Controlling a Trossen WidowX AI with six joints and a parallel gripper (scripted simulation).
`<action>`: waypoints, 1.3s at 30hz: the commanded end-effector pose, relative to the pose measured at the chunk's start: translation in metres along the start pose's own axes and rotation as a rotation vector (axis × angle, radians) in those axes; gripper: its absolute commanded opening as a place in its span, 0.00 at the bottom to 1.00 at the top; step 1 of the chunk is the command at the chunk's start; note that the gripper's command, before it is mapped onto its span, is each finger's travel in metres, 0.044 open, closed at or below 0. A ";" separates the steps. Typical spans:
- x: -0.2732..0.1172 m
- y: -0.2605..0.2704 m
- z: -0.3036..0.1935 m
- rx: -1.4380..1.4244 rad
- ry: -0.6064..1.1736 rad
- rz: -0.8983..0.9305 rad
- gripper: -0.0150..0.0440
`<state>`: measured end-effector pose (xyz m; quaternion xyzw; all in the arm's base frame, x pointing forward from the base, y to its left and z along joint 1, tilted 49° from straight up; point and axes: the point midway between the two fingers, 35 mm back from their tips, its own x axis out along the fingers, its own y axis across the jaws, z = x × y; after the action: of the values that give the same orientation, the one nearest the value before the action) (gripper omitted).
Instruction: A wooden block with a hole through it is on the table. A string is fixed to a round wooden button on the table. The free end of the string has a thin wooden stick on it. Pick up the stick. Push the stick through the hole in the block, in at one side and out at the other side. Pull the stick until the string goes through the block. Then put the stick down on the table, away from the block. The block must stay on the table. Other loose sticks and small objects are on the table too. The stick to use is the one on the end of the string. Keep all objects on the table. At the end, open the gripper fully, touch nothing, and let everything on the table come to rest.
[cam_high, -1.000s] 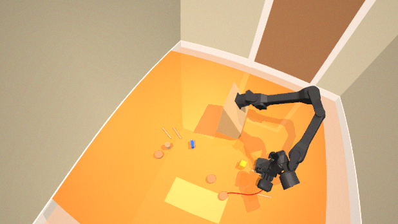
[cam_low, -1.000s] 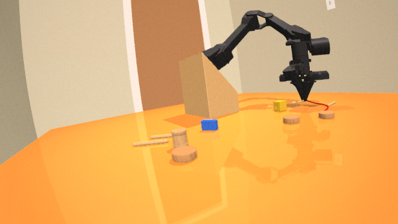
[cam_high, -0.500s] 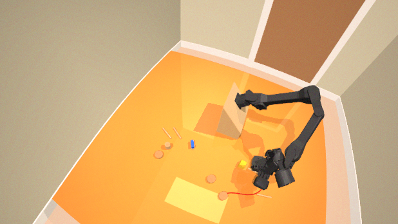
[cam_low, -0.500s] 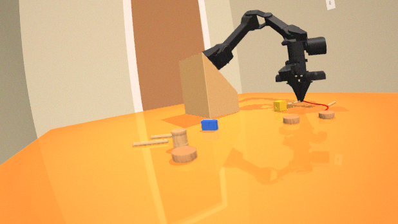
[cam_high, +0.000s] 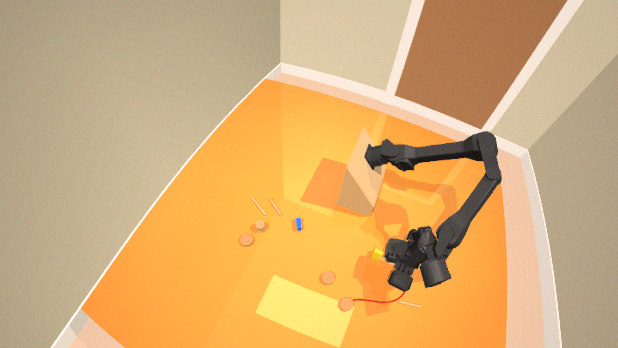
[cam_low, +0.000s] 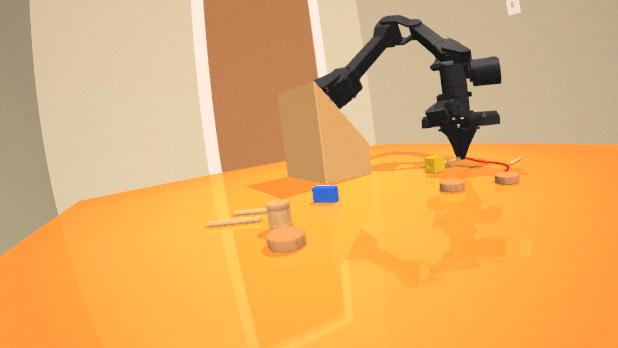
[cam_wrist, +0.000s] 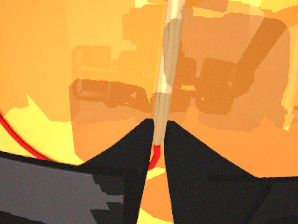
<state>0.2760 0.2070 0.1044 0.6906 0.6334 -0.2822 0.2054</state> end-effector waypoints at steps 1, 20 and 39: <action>0.001 -0.002 0.002 -0.005 0.003 -0.004 0.25; 0.002 -0.002 0.025 -0.003 0.001 -0.005 0.25; 0.002 -0.002 0.051 -0.003 0.000 -0.005 0.25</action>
<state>0.2697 0.1784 0.0697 0.6908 0.6331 -0.2816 0.2066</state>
